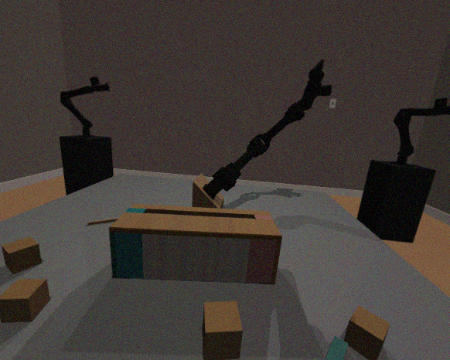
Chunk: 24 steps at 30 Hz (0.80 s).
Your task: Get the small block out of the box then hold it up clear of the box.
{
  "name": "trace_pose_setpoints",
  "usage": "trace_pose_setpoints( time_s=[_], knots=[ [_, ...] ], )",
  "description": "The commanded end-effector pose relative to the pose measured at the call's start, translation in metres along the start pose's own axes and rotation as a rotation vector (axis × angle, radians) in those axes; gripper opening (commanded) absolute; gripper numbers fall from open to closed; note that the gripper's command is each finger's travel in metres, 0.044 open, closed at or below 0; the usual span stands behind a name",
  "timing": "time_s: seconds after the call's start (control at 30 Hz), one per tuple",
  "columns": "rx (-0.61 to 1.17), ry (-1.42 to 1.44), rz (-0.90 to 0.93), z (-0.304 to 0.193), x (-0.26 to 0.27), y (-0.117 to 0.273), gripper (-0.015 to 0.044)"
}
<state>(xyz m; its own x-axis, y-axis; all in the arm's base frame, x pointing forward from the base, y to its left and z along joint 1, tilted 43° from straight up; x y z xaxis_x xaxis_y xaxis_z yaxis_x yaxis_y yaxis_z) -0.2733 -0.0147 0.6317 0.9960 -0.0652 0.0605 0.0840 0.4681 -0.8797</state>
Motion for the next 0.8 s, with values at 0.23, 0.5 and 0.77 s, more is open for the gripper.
trace_pose_setpoints(
  time_s=[0.23,0.5,0.77],
  knots=[
    [-0.072,0.077,0.149,0.021,0.072,-0.011,0.04],
    [-0.141,0.117,0.335,0.026,0.14,-0.015,0.04],
    [-0.226,0.311,0.601,0.028,0.238,-0.009,0.04]
  ],
)
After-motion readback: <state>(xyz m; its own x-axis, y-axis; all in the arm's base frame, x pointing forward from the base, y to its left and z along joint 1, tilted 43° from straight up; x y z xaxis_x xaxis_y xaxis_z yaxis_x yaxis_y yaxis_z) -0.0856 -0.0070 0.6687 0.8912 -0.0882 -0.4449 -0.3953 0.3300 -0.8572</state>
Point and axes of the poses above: the point midway between the two fingers, 35 mm back from their tips, its own y axis back along the fingers, its own x axis across the jaws, z = x × y, the point moved 9 cm from there along y, back along the fingers, and after that the axes turned 14 degrees about -y, right-handed, at the moved point
